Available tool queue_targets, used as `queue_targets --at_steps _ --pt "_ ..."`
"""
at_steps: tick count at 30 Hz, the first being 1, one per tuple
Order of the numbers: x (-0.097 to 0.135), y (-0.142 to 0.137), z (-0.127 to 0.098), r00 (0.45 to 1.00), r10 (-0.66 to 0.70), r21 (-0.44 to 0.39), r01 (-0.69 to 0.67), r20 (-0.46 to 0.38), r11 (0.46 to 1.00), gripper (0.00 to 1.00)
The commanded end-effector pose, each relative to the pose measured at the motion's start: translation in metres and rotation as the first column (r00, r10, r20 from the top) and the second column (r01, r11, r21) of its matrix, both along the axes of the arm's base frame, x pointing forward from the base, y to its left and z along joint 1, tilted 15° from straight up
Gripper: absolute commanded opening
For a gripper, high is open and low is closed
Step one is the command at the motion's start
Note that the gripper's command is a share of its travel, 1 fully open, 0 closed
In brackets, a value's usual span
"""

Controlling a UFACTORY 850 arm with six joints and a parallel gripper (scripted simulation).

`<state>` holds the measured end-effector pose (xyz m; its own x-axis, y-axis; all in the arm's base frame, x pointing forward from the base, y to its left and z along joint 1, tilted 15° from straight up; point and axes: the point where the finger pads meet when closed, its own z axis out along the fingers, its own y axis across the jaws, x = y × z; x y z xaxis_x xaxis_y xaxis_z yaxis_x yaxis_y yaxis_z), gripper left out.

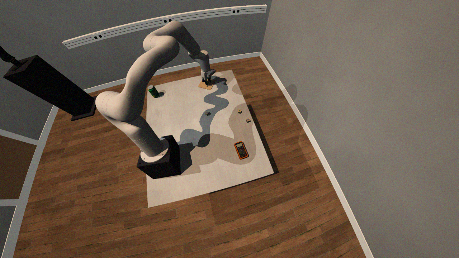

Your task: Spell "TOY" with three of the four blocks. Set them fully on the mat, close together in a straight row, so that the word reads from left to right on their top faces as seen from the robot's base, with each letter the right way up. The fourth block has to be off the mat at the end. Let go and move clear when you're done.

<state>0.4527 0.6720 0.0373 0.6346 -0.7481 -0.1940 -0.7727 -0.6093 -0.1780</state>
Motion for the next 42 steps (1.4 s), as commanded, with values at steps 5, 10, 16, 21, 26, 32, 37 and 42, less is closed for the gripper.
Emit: queue_targets --at_steps 5,10,16,21,26,32,37,42 --pt "0.0007 0.0007 0.0015 1.000 0.000 0.002 0.000 0.001 1.000 0.43" --pt "0.0007 0.0007 0.0015 1.000 0.000 0.002 0.000 0.001 1.000 0.23" --pt "0.0007 0.0007 0.0015 1.000 0.000 0.002 0.000 0.001 1.000 0.23" --pt "0.0007 0.0007 0.0015 1.000 0.000 0.002 0.000 0.001 1.000 0.23" --pt "0.0007 0.0007 0.0015 1.000 0.000 0.002 0.000 0.001 1.000 0.23" --pt "0.0007 0.0007 0.0015 1.000 0.000 0.002 0.000 0.001 1.000 0.23" --pt "0.0007 0.0007 0.0015 1.000 0.000 0.002 0.000 0.001 1.000 0.23" --pt "0.0007 0.0006 0.0020 1.000 0.000 0.002 0.000 0.001 1.000 0.23"
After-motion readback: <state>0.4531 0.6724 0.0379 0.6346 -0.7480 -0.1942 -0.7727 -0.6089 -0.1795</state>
